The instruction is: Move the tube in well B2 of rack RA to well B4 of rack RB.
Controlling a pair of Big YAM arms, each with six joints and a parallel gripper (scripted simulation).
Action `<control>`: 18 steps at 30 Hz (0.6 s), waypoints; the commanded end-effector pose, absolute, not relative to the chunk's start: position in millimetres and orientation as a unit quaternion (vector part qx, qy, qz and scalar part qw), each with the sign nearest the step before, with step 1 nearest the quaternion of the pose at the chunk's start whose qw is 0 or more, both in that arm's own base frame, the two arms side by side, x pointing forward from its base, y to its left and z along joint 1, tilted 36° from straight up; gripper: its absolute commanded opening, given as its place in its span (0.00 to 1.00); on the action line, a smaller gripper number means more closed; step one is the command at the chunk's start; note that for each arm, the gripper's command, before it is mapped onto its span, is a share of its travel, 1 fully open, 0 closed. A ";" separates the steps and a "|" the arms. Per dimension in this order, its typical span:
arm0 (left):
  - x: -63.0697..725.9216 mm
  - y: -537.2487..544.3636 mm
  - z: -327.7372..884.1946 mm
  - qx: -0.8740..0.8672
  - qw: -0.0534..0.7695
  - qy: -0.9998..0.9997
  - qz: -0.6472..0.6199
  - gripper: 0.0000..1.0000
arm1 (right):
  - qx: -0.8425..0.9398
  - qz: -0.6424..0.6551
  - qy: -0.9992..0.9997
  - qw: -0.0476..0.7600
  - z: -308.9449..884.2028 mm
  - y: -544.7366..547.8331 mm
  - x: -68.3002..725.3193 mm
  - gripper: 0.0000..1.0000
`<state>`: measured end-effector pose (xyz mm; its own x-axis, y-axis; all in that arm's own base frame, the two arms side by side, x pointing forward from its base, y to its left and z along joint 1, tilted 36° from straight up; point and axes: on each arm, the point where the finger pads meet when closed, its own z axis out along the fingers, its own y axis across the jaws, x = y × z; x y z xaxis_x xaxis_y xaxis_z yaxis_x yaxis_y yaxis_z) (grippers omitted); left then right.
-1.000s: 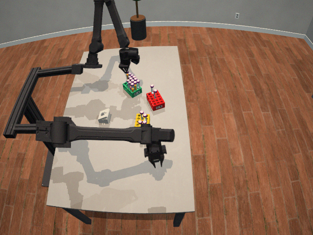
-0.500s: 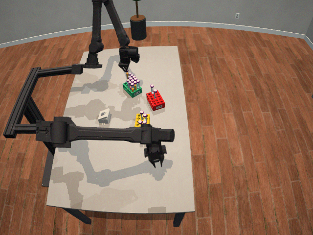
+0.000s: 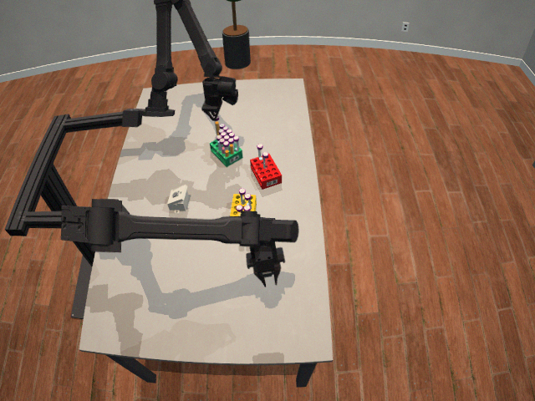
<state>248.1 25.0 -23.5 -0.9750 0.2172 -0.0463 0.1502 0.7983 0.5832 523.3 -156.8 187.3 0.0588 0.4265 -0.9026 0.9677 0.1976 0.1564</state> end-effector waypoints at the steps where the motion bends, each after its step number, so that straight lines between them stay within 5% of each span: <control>1: 261.7 13.8 -10.2 0.089 0.075 0.947 0.298 0.00 | 0.565 -0.284 0.615 0.472 199.1 -155.0 530.4 0.30; 18: 230.3 11.1 -29.2 0.095 0.056 0.947 0.302 0.00 | 0.565 -0.284 0.615 0.472 199.1 -155.0 530.4 0.30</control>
<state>236.0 15.4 -22.5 -0.9740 0.2215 -0.0483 0.1525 0.7978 0.5834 523.3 -156.8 187.3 0.0588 0.4265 -0.9026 0.9677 0.1976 0.1564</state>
